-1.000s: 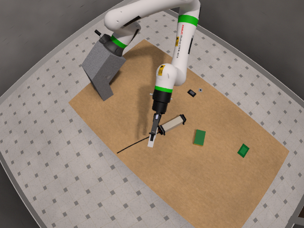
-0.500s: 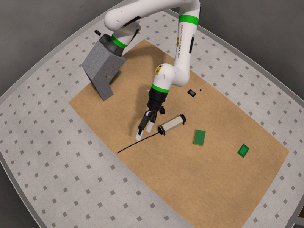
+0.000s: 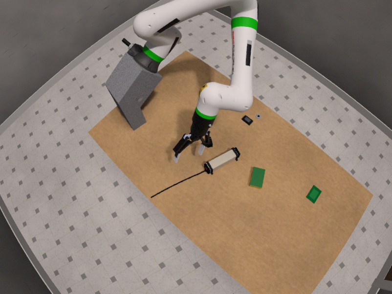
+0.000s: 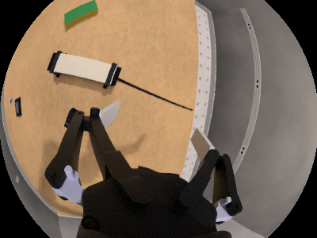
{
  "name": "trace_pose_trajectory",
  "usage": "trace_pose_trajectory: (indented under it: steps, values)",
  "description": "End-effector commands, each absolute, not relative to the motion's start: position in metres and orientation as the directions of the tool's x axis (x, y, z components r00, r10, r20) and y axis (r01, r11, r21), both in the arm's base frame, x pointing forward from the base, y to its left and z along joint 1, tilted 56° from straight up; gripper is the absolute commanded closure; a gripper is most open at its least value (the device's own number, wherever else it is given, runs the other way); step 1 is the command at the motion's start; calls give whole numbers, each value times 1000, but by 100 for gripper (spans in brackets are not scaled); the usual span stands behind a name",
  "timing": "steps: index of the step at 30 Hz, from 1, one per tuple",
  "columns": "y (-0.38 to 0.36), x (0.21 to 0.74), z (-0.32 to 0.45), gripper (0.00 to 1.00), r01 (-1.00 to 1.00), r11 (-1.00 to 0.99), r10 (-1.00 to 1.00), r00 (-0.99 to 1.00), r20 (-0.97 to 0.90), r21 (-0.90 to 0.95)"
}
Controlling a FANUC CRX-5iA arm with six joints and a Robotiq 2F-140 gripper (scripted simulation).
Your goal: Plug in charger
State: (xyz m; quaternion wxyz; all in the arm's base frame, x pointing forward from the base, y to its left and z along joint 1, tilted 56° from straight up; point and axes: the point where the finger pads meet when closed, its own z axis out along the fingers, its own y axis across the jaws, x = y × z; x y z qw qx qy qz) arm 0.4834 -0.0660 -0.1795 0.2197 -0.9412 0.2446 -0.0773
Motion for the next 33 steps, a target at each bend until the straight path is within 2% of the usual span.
trace_pose_trajectory:
  steps: [1,6,16,17,33]
  values:
    - [-16,477,-160,0,-498,-643,-548,830,-105,-581]
    - [50,487,-110,0,-562,-442,-559,782,-276,-699]
    - [80,496,-75,0,-579,-328,-538,764,-356,-746]
    - [80,496,-75,62,-579,-328,-538,764,-356,-746]
    - [80,496,-75,62,-579,-328,-538,764,-356,-746]
